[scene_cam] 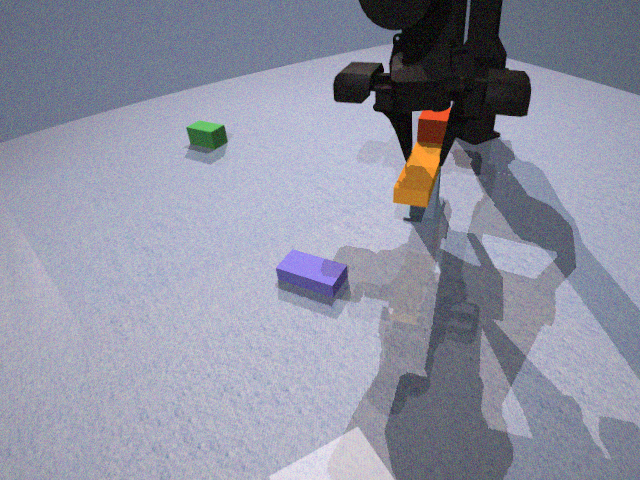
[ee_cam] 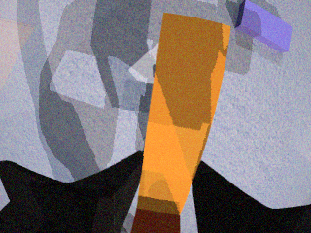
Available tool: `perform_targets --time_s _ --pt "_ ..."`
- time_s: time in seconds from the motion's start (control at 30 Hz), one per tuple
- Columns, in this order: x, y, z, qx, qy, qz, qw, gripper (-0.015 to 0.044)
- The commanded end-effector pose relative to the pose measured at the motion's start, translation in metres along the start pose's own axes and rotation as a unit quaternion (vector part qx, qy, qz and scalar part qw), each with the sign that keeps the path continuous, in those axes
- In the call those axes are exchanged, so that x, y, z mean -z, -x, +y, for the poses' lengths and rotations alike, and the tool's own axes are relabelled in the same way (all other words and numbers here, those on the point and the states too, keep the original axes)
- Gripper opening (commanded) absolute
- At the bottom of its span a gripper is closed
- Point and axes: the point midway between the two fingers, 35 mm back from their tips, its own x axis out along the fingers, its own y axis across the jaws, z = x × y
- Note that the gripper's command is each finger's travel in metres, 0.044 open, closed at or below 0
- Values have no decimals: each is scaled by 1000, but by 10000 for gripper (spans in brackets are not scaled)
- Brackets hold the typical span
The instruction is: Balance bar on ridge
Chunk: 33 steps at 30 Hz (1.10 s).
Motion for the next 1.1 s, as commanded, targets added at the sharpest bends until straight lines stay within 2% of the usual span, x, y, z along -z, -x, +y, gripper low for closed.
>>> perform_targets --time_s 0.0,1.07 --pt "0 -2 0 -2 0 1 1000 0" --pt "-1 -5 0 -2 0 1 1000 0"
